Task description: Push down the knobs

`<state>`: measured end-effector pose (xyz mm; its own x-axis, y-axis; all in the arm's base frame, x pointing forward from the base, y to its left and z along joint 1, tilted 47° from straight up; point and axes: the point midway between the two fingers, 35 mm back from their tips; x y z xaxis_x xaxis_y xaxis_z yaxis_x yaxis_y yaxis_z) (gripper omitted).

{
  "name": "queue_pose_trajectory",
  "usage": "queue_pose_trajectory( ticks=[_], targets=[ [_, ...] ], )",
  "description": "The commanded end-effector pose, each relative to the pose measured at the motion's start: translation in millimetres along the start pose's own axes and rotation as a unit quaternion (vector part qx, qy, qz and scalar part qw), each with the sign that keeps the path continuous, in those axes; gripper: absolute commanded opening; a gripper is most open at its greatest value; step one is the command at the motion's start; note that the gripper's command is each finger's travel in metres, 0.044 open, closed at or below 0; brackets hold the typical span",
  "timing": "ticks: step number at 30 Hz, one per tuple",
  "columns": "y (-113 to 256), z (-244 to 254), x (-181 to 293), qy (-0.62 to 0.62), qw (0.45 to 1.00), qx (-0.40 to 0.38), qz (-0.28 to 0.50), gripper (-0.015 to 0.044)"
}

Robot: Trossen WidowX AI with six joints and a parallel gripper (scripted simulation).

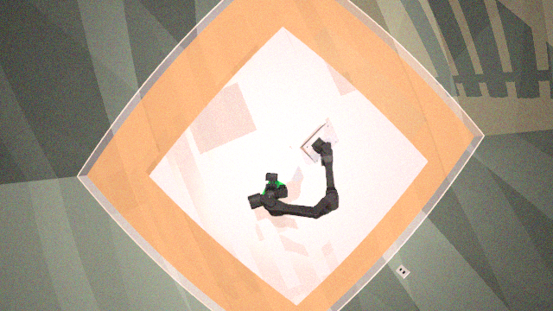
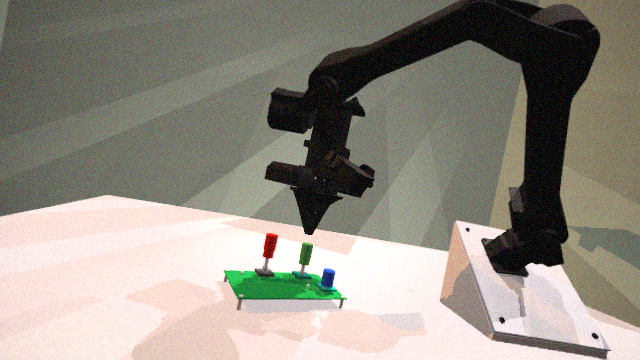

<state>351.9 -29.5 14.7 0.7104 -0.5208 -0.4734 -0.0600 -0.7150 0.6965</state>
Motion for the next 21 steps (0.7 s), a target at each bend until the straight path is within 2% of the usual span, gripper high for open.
queue_pose_trajectory(
  ticks=[1,21],
  targets=[
    [-9.1,0.7,-2.3,-0.003,1.0,0.0,-0.005,0.0],
    [-11.1,0.7,-2.4,-0.003,1.0,0.0,-0.005,0.0]
  ],
)
Point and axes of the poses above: the point midway between the two fingers, 35 mm back from their tips, its own y axis back along the fingers, its own z axis across the jaws, x = y × z, and after that the axes turned 4 degrees about y, right-handed
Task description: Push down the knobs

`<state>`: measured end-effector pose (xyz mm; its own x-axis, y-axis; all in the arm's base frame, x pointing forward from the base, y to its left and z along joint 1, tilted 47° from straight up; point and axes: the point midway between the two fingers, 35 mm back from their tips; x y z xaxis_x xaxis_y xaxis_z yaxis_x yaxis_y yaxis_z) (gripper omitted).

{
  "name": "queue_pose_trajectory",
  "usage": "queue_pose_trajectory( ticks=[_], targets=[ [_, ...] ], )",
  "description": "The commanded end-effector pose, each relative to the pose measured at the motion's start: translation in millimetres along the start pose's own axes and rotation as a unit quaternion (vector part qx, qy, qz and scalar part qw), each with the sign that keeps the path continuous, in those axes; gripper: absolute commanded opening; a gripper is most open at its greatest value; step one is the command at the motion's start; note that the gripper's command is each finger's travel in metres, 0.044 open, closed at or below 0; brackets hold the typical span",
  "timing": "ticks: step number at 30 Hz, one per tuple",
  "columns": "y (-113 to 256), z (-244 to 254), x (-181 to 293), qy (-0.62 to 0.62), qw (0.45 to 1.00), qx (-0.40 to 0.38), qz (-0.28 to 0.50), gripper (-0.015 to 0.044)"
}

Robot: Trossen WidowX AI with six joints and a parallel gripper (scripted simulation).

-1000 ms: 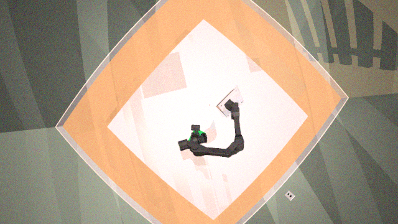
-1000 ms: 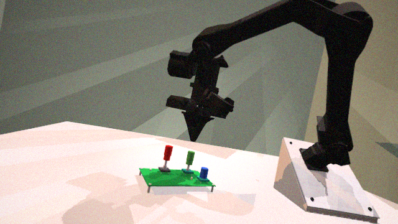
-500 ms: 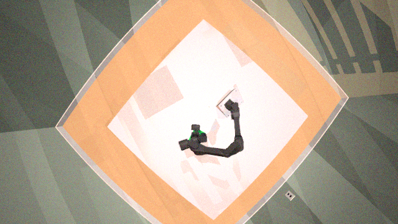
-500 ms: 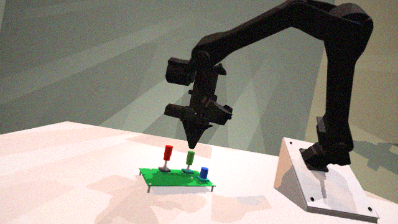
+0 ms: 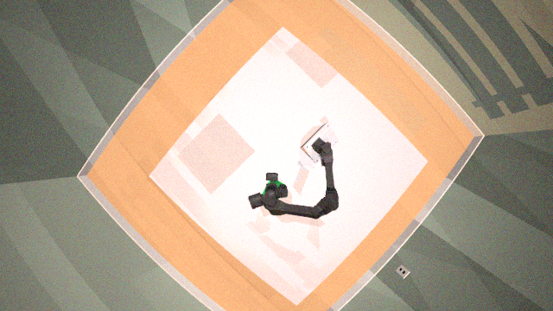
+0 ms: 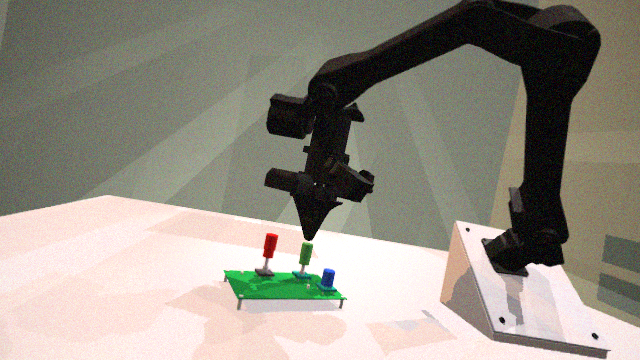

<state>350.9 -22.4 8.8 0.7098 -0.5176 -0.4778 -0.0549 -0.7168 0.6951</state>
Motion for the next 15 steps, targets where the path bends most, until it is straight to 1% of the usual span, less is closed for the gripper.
queue_pose_trajectory(
  ticks=[1,15],
  targets=[
    [-2.3,0.1,-0.8,-0.002,1.0,0.001,-0.002,0.0],
    [-6.1,0.0,-0.9,-0.002,1.0,0.001,-0.002,0.0]
  ],
)
Point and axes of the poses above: the point midway between the two fingers, 35 mm back from their tips, its own y axis back along the fingers, its own z axis across the jaws, x = y × z, and after that the axes turned 4 degrees about y, right-handed
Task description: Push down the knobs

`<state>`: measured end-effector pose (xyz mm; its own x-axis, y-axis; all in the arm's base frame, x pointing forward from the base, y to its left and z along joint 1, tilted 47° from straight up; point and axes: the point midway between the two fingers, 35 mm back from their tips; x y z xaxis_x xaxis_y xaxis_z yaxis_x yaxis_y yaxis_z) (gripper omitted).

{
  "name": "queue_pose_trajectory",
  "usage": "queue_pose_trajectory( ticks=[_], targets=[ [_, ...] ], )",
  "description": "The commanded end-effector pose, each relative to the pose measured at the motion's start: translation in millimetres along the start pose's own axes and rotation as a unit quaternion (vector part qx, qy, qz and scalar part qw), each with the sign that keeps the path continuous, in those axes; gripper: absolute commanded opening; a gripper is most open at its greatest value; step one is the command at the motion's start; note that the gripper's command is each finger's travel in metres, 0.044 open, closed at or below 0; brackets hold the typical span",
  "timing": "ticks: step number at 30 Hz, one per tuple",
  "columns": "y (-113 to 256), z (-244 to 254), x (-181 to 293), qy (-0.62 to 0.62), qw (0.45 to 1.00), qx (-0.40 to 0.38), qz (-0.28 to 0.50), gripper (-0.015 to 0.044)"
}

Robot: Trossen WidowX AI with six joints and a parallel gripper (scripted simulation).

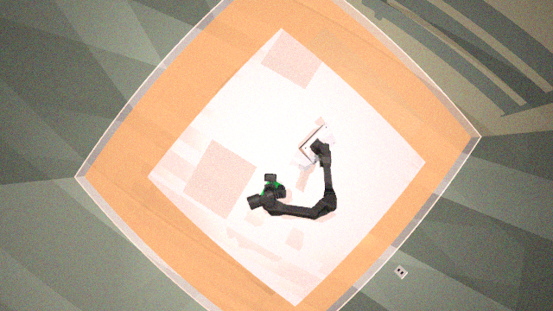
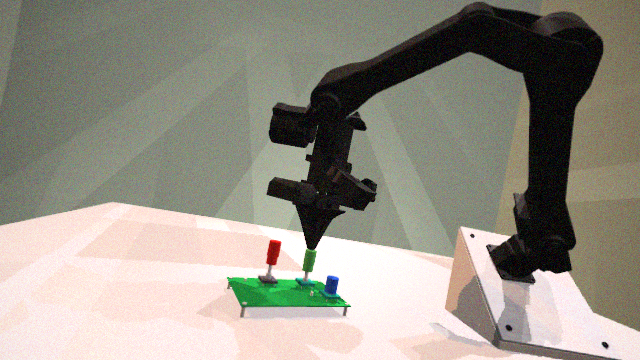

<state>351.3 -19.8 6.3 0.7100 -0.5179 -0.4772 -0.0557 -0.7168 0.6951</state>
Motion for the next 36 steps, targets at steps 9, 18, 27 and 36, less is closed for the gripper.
queue_pose_trajectory(
  ticks=[9,18,27,36],
  targets=[
    [-2.9,0.2,-1.0,-0.002,1.0,0.001,-0.002,0.0],
    [-1.6,0.2,-1.0,-0.002,1.0,0.001,-0.002,0.0],
    [-5.0,0.2,-1.1,-0.002,1.0,0.001,-0.002,0.0],
    [-5.3,0.2,-1.1,-0.002,1.0,0.001,-0.002,0.0]
  ],
)
Point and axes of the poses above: the point midway between the two fingers, 35 mm back from their tips, its own y axis back along the fingers, its own z axis across the jaws, x = y × z, and after that the axes turned 4 degrees about y, right-handed
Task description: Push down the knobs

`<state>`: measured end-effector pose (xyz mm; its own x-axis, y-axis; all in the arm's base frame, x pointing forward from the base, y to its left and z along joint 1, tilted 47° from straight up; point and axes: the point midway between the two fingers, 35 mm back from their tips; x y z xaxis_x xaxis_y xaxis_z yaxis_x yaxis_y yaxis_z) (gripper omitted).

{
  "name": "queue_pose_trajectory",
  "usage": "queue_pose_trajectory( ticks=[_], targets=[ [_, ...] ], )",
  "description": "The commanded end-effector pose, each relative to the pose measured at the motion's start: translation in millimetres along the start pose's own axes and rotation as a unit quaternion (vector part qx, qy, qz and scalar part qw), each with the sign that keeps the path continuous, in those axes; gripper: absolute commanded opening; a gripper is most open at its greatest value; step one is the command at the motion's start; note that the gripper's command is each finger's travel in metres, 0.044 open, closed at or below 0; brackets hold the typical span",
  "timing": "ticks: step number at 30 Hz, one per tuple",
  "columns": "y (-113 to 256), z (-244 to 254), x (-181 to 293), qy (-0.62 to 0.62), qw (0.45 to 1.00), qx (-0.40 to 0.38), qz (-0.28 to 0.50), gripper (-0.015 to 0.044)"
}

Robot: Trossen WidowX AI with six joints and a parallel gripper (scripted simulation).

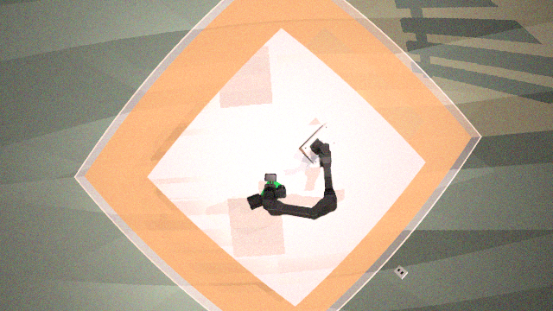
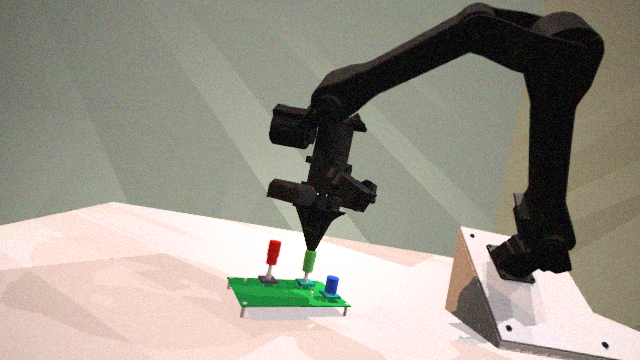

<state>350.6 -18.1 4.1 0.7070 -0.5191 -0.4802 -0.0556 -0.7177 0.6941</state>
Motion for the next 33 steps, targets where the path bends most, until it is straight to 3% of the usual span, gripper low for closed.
queue_pose_trajectory(
  ticks=[1,33],
  targets=[
    [-2.8,-0.7,-0.7,0.0,1.0,0.0,-0.002,0.0],
    [-11.3,-0.7,-0.8,0.0,1.0,0.001,-0.002,0.0]
  ],
)
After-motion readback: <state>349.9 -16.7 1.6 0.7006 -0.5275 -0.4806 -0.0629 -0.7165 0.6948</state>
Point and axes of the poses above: the point midway between the two fingers, 35 mm back from their tips, its own y axis back along the fingers, its own z axis across the jaws, x = y × z, and after that the axes turned 4 degrees about y, right-handed
